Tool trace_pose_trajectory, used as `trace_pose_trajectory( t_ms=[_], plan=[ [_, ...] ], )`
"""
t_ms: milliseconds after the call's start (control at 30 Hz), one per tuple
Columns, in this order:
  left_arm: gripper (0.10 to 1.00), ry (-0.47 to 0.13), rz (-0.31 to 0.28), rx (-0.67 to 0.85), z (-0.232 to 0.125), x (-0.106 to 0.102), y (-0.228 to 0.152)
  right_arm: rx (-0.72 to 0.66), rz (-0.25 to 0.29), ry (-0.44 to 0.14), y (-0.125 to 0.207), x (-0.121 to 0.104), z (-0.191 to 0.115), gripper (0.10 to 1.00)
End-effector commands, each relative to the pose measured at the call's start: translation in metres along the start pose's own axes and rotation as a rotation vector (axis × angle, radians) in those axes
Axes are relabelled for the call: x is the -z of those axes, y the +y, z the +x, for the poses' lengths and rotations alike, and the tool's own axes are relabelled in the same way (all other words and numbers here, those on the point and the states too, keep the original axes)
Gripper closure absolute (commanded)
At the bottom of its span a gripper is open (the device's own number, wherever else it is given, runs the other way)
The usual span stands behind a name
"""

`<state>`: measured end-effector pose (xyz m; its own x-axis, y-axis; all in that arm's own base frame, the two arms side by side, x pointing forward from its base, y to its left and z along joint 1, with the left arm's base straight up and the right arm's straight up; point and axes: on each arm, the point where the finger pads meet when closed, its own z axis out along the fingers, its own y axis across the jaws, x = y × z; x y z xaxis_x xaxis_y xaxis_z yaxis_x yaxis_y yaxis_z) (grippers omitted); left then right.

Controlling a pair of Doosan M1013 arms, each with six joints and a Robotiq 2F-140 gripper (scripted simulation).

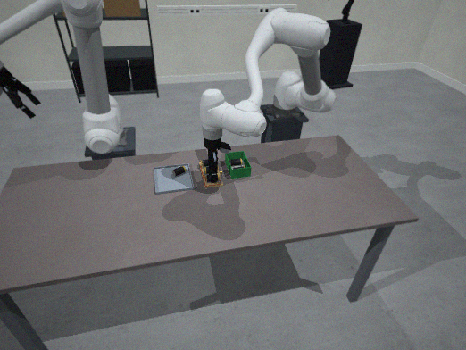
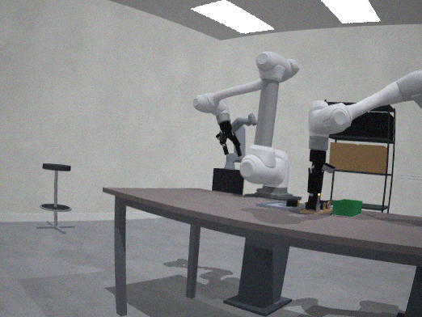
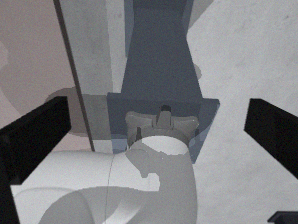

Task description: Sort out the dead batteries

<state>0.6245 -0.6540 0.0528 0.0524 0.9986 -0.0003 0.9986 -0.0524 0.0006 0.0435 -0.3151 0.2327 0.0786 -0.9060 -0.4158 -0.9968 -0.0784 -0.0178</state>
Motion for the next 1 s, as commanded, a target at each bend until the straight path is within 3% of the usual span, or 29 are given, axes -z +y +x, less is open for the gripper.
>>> trace_pose_trajectory(
  t_ms=[0,167,733,967],
  plan=[
    [0.734,-0.001,0.0,-0.002,0.002,-0.001,0.002,0.001,0.004,-0.007,-0.001,-0.002,-0.004,0.098],
    [0.734,0.0,0.001,-0.002,0.002,0.003,0.002,0.001,0.004,-0.007,-0.001,-0.002,-0.004,0.098],
    [0.734,-0.003,-0.002,-0.002,0.002,0.065,0.003,0.001,0.004,-0.007,-0.001,-0.002,-0.004,0.098],
    [0.734,0.0,0.0,-0.002,0.002,0.068,0.002,0.001,0.004,-0.007,-0.001,-0.002,-0.004,0.098]
  ],
)
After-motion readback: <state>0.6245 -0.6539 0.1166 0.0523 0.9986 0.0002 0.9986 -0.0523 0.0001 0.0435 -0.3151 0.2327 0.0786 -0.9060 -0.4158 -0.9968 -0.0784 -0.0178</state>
